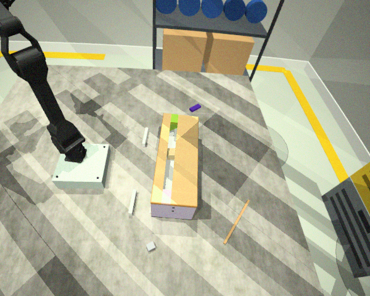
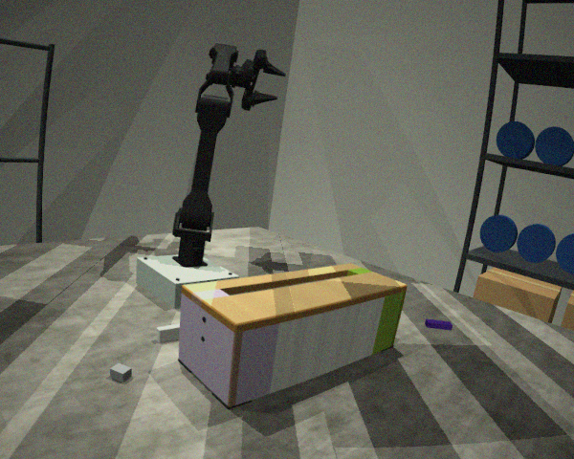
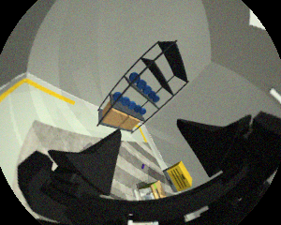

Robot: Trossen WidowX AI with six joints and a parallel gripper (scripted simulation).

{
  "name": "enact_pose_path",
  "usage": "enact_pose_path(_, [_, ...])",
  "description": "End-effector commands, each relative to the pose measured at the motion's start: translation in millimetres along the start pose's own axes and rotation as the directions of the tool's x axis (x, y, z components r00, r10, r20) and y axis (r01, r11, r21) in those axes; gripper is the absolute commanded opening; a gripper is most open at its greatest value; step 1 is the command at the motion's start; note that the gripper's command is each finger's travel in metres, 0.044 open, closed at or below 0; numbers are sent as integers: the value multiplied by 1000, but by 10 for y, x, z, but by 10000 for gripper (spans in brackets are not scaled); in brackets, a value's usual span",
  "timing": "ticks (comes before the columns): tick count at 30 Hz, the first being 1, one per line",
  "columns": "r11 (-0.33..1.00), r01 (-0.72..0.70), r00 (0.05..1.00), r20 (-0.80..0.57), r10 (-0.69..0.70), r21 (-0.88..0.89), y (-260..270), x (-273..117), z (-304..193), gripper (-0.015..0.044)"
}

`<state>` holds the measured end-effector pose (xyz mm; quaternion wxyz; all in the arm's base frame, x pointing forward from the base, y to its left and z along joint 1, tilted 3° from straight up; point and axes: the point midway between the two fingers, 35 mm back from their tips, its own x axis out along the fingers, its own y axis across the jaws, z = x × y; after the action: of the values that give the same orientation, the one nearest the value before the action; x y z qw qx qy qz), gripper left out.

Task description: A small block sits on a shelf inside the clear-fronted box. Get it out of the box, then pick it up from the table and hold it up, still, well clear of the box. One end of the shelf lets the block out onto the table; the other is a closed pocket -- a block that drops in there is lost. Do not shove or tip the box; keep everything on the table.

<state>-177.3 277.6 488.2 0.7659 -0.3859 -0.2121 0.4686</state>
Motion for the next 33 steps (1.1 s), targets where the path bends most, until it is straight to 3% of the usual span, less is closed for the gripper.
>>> enact_pose_path(1, [1000, -1, 1000, -3, 1, 0, 3, 11, -5, 400])
enact_pose_path(13, [995, -96, 975, -202, 91, -11, 227, 799, -496, 400])
enact_pose_path(18, [990, -64, 913, -393, 108, 124, 207, 1394, -1074, 400])
enact_pose_path(26, [923, 116, 736, -655, 168, 367, -1, 2031, -2214, 400])
enact_pose_path(33, [772, 386, 532, -805, 261, 505, -278, 2204, -3312, 400])
